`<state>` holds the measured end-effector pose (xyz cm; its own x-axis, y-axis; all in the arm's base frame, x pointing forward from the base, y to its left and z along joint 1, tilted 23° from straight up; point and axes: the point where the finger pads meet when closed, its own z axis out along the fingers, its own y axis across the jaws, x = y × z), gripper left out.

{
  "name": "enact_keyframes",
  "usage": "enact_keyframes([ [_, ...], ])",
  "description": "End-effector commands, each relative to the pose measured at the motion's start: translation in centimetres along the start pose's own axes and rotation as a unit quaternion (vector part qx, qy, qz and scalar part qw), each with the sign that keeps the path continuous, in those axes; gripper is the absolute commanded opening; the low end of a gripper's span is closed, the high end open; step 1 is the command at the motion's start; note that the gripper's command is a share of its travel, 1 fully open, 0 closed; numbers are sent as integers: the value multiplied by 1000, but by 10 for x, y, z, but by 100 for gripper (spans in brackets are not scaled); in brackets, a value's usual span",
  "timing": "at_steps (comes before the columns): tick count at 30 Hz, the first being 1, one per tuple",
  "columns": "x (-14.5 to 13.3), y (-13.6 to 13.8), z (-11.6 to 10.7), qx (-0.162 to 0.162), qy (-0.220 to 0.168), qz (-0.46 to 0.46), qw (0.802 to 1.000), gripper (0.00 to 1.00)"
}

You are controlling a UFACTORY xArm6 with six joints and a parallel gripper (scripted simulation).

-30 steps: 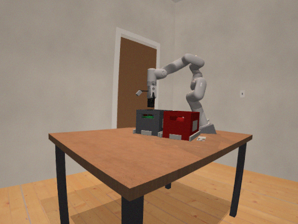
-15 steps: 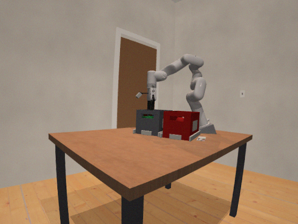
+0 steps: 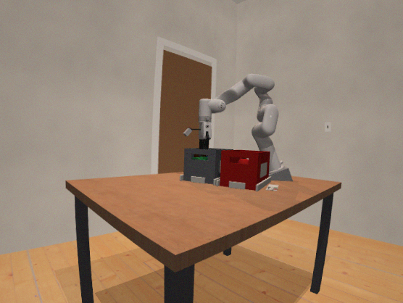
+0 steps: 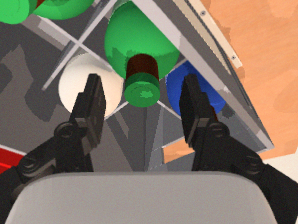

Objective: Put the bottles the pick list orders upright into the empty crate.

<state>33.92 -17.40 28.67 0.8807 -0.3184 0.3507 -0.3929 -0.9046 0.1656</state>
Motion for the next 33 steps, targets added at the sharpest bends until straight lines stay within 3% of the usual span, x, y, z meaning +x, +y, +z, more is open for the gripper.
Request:
enact_keyframes([
  [1, 1, 0, 3, 0, 2, 0, 1000, 65],
  [13, 2, 0, 19, 0, 2, 0, 1000, 65],
  [25, 2, 0, 20, 0, 2, 0, 1000, 65],
  [26, 2, 0, 16, 0, 2, 0, 1000, 0],
  [33, 2, 0, 16, 0, 2, 0, 1000, 0],
])
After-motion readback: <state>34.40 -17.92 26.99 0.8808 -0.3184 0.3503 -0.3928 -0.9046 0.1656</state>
